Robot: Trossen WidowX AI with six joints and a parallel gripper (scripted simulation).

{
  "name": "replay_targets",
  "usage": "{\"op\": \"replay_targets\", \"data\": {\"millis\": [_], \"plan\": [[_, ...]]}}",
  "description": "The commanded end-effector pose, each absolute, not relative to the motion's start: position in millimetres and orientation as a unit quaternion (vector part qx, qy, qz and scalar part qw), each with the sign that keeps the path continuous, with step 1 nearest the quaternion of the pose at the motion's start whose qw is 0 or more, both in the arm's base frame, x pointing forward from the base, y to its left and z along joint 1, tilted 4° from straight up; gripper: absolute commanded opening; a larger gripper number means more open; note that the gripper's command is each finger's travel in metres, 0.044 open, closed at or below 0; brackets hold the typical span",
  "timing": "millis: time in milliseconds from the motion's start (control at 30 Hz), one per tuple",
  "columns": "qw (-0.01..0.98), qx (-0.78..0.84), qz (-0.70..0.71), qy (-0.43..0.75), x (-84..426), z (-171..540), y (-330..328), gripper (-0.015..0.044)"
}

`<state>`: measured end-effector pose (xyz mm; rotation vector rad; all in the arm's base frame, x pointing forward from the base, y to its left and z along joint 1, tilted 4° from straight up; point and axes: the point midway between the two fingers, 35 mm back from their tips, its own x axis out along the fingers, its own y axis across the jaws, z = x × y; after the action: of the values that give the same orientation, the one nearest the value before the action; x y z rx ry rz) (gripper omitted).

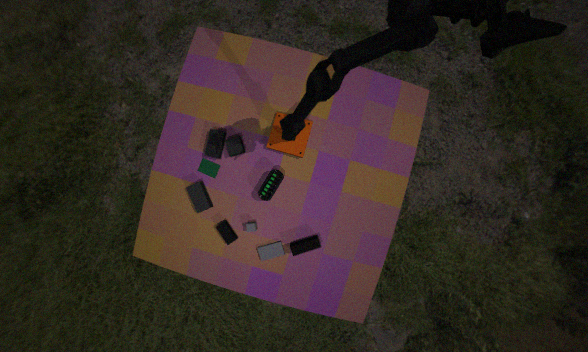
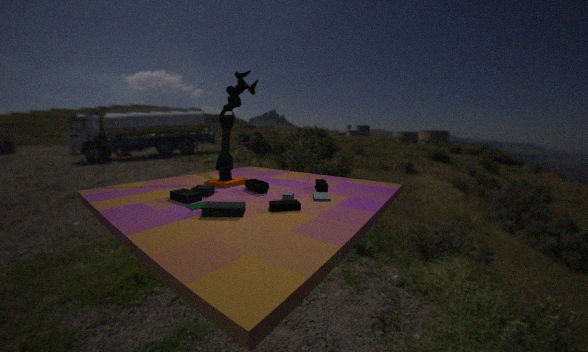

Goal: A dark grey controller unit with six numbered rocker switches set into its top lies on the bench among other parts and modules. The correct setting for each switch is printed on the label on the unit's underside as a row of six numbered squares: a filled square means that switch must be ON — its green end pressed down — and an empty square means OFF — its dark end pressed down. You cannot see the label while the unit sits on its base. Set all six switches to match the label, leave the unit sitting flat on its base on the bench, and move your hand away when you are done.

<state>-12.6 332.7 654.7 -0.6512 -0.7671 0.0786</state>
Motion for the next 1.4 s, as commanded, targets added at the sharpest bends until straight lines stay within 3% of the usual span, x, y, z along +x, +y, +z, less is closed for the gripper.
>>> {"op": "replay_targets", "data": {"millis": [0,167,467,900,1367], "plan": [[0.875,-0.312,0.038,-0.367,-13,655,333,0.0374],[0.877,-0.301,0.037,-0.374,-4,654,340,0.0242],[0.876,-0.251,0.061,-0.408,58,646,374,0.0006],[0.890,-0.202,0.155,-0.378,174,598,401,0.0000],[0.951,-0.082,0.221,-0.201,318,507,361,0.0000]]}}
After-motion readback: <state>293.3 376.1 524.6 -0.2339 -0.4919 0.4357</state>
